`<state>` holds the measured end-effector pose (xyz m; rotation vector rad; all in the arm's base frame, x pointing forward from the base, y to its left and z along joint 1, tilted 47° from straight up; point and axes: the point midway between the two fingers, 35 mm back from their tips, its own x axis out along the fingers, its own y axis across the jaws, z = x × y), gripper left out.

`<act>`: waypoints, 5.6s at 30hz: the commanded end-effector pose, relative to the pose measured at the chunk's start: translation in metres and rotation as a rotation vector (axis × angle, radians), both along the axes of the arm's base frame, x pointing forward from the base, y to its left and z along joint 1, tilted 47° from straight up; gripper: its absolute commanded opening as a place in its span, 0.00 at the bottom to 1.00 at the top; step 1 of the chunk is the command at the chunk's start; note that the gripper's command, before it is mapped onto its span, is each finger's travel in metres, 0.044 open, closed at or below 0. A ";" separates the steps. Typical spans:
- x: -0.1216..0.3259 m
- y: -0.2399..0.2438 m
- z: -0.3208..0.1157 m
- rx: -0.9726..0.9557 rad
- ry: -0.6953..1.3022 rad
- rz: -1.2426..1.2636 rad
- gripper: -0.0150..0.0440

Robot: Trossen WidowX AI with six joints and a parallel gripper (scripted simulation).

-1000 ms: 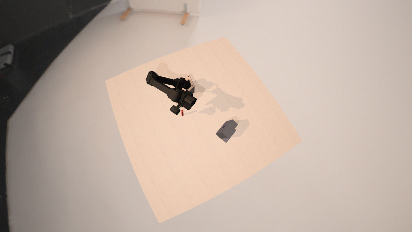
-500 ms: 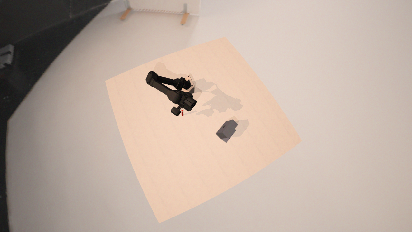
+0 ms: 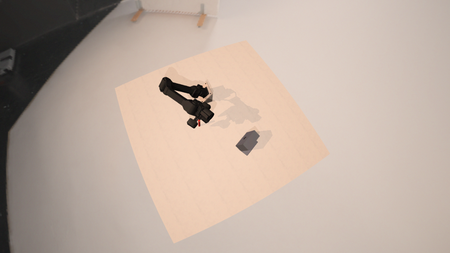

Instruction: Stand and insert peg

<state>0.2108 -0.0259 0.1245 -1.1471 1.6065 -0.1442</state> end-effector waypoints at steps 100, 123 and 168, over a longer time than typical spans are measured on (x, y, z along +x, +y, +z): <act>0.013 0.043 -0.010 0.103 -0.117 -0.020 0.25; 0.026 0.056 -0.040 0.207 -0.223 -0.037 0.25; 0.051 0.080 -0.086 0.417 -0.427 -0.056 0.25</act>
